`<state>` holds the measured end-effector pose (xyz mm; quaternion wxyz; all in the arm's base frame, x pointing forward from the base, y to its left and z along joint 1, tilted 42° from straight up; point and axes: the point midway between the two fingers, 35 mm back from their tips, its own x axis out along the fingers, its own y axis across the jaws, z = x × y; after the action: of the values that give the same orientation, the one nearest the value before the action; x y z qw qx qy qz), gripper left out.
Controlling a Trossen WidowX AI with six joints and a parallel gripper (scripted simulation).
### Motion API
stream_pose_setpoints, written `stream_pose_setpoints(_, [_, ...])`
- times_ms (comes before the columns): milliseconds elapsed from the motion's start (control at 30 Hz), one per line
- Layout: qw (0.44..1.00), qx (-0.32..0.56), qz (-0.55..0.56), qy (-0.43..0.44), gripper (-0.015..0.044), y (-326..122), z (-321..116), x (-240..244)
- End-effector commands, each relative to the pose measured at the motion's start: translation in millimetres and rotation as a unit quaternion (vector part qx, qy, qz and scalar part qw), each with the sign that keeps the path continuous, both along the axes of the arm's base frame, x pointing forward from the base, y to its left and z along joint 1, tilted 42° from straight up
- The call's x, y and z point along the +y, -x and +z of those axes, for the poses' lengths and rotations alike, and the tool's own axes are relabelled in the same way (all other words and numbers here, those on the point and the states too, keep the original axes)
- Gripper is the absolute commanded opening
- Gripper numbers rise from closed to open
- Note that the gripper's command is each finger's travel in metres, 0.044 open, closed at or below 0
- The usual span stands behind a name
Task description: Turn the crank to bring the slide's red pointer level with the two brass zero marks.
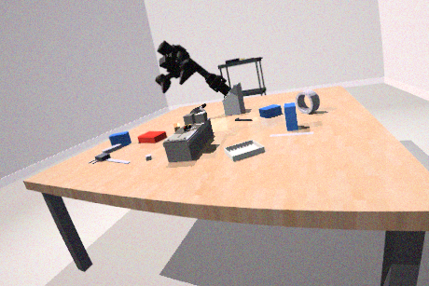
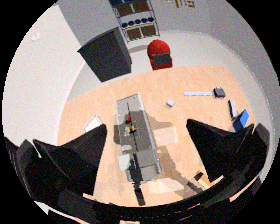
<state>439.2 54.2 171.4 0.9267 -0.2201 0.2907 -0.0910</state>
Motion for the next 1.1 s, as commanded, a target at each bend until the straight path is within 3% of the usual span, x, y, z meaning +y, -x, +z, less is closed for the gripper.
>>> stream_pose_setpoints(0, [0.999, 0.026, 0.000, 0.035, 0.0440, -7, -16, 10])
stream_pose_setpoints(367, [0.989, 0.086, -0.004, 0.117, 0.0440, -18, -59, 29])
stream_pose_setpoints(633, [0.989, 0.085, -0.004, 0.118, 0.0440, -22, -101, -8])
stream_pose_setpoints(1067, [0.989, 0.085, -0.004, 0.118, 0.0440, -22, -102, -9])
